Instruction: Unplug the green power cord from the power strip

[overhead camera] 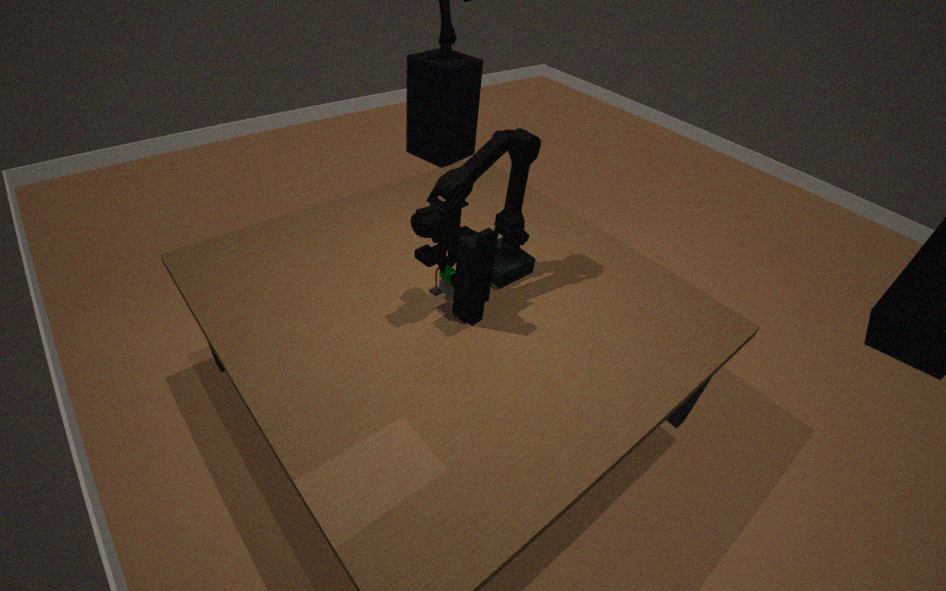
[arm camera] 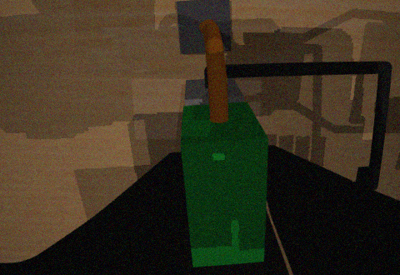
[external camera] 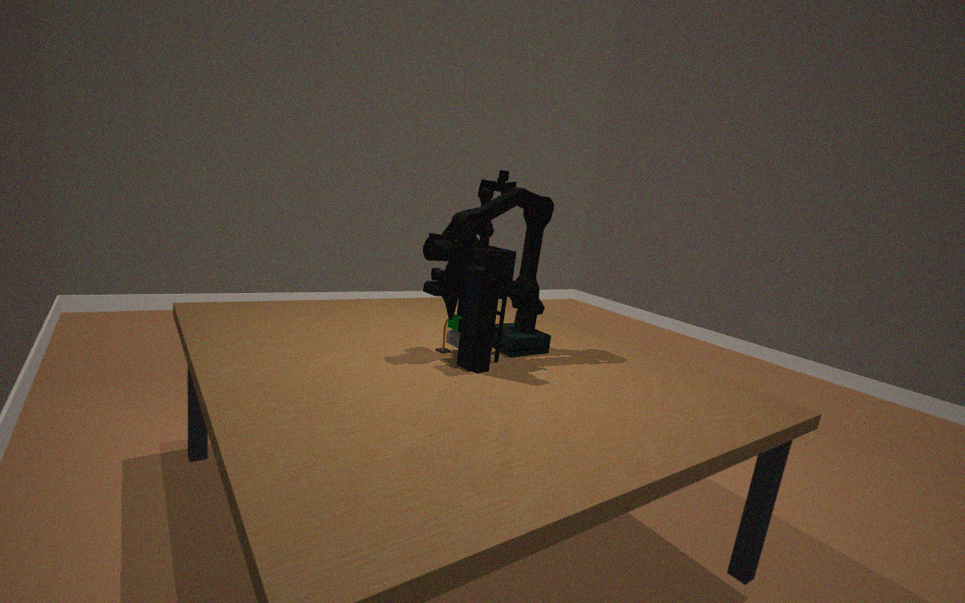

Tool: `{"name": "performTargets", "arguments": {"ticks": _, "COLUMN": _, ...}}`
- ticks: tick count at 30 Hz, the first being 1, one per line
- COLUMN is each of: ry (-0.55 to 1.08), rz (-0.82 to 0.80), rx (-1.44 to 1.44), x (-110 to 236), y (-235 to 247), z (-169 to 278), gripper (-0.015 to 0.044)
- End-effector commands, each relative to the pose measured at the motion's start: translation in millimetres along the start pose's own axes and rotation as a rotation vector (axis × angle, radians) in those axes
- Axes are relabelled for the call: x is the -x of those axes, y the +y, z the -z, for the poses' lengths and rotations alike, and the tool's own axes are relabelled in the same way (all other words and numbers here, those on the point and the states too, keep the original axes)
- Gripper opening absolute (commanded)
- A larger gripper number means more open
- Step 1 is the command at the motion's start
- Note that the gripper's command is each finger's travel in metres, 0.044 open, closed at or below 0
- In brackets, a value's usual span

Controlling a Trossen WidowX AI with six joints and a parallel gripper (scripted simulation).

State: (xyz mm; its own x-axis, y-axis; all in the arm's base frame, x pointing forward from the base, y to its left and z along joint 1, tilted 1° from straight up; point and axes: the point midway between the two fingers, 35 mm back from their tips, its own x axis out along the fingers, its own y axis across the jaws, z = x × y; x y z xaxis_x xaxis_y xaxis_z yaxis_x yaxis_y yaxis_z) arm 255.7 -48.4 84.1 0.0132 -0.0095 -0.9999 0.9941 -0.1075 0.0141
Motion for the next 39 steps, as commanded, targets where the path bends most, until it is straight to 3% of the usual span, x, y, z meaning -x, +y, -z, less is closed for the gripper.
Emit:
{"name": "performTargets", "arguments": {"ticks": 1, "ry": 0.0, "rz": -0.005, "rx": 0.001, "x": 0, "y": 1, "z": 0, "gripper": 0.0041}}
{"name": "performTargets", "arguments": {"ticks": 5, "ry": 0.0, "rz": -0.005, "rx": 0.001, "x": 0, "y": 1, "z": 0, "gripper": 0.0}}
{"name": "performTargets", "arguments": {"ticks": 39, "ry": -0.003, "rz": -0.001, "rx": -0.001, "x": 2, "y": 1, "z": -52, "gripper": 0.0}}
